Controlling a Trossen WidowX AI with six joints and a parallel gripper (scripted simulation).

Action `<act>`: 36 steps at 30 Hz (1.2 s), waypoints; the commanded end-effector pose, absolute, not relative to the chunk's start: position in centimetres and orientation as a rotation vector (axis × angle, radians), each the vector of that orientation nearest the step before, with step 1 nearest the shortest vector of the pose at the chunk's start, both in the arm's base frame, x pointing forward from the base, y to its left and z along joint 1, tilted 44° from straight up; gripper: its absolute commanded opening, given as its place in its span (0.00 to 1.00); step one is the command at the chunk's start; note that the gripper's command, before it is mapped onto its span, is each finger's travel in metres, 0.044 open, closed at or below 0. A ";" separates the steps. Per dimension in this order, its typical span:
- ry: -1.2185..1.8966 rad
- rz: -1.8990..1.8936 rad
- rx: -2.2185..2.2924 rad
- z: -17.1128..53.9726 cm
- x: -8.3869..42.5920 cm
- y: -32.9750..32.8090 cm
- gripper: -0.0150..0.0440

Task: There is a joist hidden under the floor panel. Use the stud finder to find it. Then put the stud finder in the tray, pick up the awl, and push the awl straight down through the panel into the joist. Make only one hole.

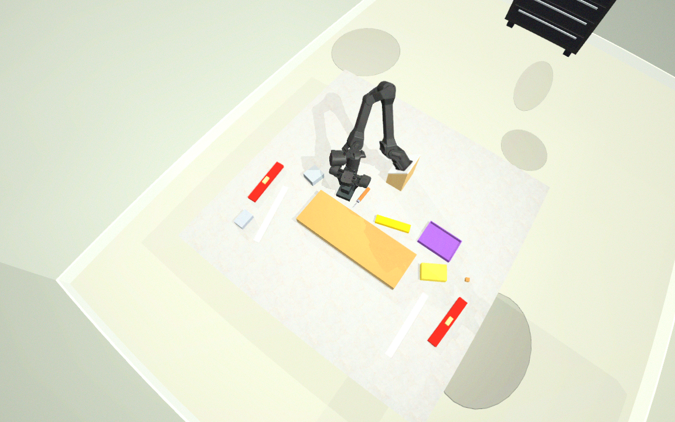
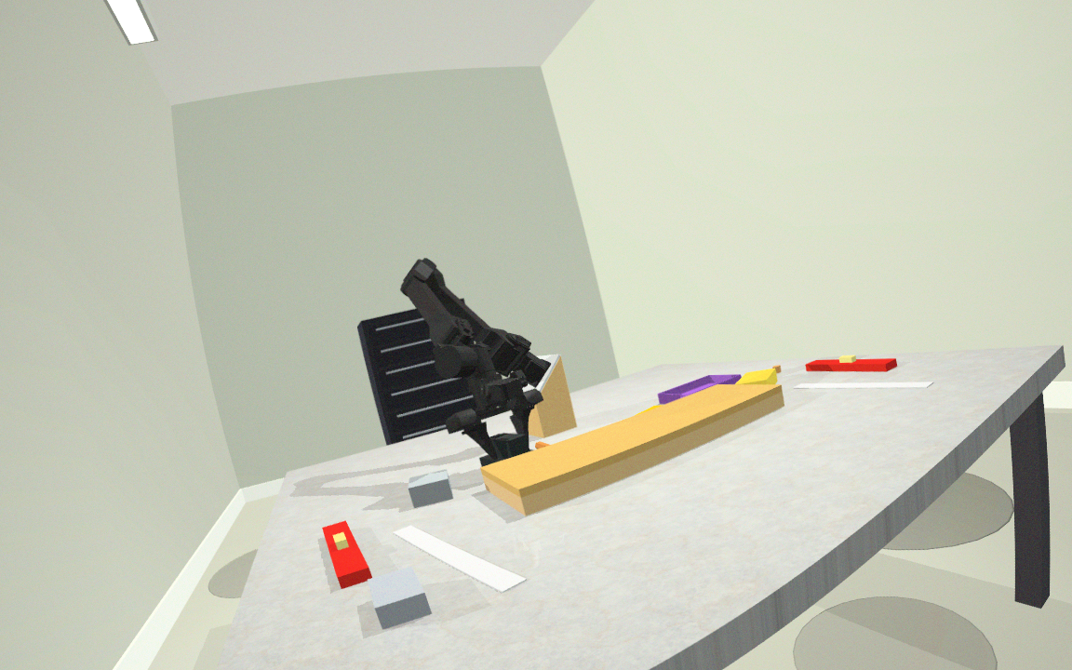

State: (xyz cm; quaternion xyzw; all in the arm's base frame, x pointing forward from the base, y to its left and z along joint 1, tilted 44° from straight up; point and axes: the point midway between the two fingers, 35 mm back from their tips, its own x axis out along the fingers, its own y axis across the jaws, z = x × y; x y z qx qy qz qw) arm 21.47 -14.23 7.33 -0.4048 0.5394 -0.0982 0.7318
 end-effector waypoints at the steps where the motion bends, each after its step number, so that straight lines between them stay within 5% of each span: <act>1: 1.184 -0.210 -0.892 7.3 21.5 -14.2 0.78; 22: 1.184 -0.210 -0.892 7.3 21.5 -14.2 0.54; 29: 1.189 -0.203 -0.881 8.3 21.7 -12.9 0.25; 36: 1.195 -0.198 -0.872 10.2 21.7 -10.8 0.25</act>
